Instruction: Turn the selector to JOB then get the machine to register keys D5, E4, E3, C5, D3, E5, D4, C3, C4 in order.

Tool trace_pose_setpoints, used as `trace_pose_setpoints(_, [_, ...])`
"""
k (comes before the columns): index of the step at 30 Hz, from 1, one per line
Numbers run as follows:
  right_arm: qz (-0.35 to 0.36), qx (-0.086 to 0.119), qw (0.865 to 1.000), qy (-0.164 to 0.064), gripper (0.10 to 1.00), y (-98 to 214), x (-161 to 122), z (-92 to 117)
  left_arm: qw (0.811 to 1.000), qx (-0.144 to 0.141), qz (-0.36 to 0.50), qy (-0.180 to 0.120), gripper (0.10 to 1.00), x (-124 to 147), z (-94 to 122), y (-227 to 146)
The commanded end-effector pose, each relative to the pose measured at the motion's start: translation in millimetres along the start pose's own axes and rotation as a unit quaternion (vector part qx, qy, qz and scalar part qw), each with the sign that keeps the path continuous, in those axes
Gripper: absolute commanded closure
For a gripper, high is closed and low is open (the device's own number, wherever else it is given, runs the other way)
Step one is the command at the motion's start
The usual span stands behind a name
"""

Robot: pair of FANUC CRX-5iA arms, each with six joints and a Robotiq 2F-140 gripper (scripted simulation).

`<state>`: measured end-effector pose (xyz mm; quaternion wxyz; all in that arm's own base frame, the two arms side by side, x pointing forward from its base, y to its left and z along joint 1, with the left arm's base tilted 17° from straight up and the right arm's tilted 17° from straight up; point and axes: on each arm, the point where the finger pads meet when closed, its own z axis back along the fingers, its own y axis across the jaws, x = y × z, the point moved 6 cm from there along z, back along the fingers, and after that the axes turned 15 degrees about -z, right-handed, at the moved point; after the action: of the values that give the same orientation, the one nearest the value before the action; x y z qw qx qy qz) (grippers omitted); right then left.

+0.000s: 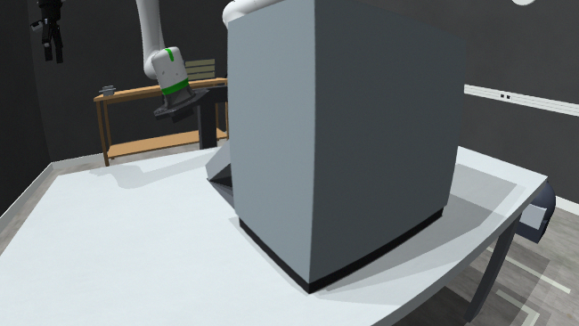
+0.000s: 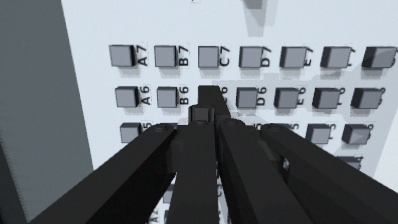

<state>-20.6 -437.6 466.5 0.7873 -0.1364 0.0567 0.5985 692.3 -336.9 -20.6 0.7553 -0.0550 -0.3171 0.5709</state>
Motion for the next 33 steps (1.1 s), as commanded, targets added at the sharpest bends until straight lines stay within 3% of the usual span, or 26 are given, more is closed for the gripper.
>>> trace_pose_setpoints(1, [0.0,0.0,1.0,0.001,0.098,0.1,-0.2,0.8,1.0,-0.001,0.0,0.0,0.999,-0.1,0.5,-1.2])
trace_pose_setpoints(33, [0.0,0.0,1.0,0.001,0.098,0.1,-0.2,0.8,1.0,-0.001,0.0,0.0,0.999,-0.1,-7.9,-1.3])
